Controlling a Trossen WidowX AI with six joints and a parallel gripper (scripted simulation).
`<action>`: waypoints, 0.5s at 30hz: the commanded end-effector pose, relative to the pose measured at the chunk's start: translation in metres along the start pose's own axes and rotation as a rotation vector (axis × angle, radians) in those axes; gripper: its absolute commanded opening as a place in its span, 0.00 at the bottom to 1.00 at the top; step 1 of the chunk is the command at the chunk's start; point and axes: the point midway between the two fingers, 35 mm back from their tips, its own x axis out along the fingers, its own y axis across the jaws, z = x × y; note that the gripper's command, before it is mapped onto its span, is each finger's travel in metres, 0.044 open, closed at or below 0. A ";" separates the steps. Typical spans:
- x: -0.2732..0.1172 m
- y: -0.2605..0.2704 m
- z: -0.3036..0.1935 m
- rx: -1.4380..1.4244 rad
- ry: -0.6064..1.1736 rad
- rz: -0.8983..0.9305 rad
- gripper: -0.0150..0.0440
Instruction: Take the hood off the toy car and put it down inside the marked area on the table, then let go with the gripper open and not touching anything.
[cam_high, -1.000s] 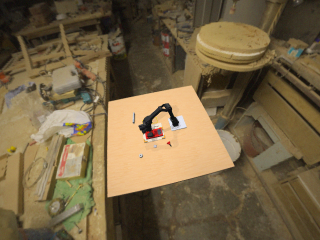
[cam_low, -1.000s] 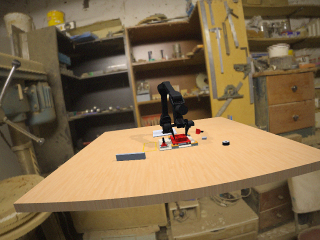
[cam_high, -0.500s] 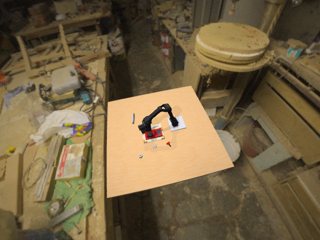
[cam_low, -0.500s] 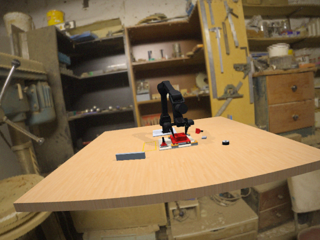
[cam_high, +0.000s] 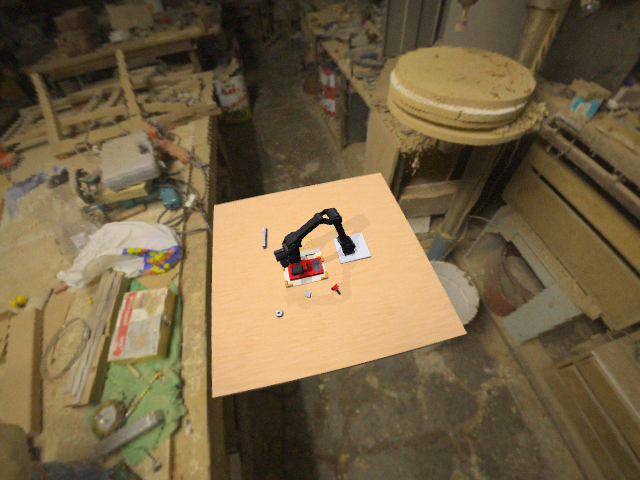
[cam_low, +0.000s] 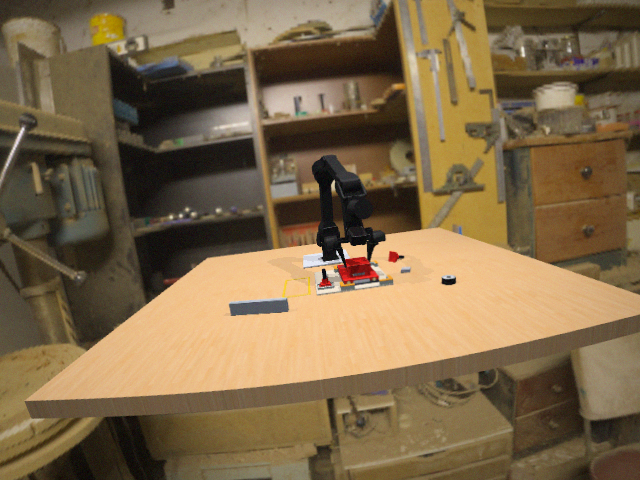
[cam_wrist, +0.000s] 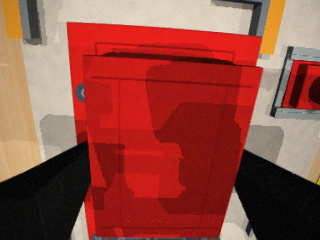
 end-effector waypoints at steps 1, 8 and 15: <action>-0.006 0.000 0.001 0.001 -0.008 0.001 0.25; -0.010 0.000 0.001 0.001 -0.008 0.001 0.25; -0.014 0.000 0.001 0.001 -0.007 0.001 0.25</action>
